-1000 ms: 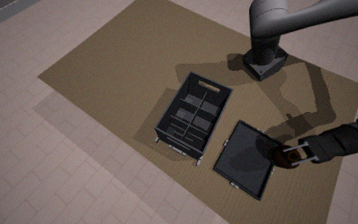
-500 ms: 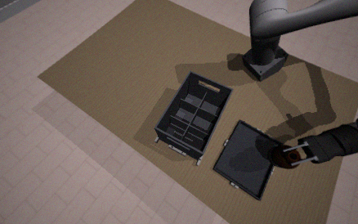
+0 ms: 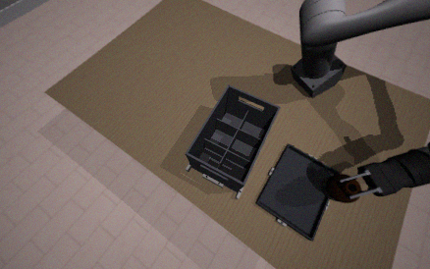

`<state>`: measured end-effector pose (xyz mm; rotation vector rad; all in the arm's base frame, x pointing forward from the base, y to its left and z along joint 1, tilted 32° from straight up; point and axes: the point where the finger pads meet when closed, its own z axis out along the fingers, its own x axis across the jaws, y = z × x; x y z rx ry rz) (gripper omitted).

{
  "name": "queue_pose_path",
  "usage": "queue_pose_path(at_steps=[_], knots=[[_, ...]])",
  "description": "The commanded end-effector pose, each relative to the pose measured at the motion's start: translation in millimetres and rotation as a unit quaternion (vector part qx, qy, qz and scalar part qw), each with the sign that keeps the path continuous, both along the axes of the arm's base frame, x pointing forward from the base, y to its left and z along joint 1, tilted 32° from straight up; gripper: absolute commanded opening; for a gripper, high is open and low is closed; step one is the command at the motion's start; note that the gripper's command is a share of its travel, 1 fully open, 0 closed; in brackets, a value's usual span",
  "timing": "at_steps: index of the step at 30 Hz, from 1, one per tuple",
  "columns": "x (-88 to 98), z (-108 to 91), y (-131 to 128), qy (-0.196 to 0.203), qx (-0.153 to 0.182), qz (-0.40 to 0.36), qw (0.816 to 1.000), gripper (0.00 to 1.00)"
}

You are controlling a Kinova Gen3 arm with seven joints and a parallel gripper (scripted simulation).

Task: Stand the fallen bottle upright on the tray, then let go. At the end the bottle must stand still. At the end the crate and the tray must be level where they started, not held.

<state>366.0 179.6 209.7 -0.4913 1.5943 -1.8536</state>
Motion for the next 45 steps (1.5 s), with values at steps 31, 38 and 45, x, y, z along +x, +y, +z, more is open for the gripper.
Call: queue_pose_path(at_steps=[31,38,45], knots=[[-2.6,2.9,-9.3,0.0,0.0,0.0,1.0,0.0],[-3.9,4.3,-14.9,0.0,0.0,0.0,1.0,0.0],[-5.9,6.2,-23.0,0.0,0.0,0.0,1.0,0.0]])
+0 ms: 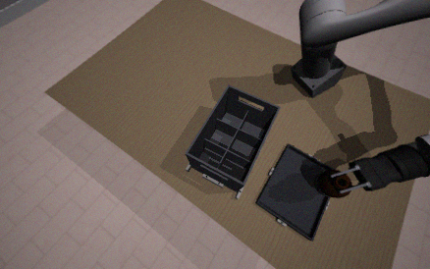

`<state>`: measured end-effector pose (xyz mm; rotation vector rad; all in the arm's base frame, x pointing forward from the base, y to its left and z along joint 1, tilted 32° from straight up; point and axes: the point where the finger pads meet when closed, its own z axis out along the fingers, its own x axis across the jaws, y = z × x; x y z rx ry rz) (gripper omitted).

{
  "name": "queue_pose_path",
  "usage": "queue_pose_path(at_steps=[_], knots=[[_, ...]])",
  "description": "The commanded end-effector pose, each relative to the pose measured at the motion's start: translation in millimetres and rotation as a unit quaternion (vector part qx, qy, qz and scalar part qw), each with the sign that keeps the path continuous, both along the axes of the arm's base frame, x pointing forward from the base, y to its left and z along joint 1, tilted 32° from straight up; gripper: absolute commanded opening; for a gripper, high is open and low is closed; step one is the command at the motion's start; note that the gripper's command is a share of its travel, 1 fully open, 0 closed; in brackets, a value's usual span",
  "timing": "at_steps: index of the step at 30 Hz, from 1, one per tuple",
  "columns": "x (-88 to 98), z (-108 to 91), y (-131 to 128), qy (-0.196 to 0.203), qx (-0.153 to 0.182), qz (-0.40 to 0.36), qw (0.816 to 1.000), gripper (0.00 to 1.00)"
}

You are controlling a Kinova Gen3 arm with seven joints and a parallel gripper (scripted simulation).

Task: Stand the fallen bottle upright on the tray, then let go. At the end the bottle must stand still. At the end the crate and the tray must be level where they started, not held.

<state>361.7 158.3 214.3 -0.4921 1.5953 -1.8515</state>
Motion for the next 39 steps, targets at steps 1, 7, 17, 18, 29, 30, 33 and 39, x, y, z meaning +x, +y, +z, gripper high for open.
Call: queue_pose_path(at_steps=[1,7,17,18,29,30,33,39], knots=[[-1.8,1.9,-2.8,-0.001,0.0,0.0,1.0,0.0],[-3.2,3.2,-8.3,-0.001,0.0,0.0,1.0,0.0],[-4.1,4.2,-12.2,-0.001,0.0,0.0,1.0,0.0],[-4.2,4.2,-12.5,-0.001,0.0,0.0,1.0,0.0],[-4.3,4.3,-12.8,-0.001,0.0,0.0,1.0,0.0],[-4.3,4.3,-12.8,-0.001,0.0,0.0,1.0,0.0],[-4.3,4.3,-12.8,-0.001,0.0,0.0,1.0,0.0],[-4.3,4.3,-12.8,-0.001,0.0,0.0,1.0,0.0]])
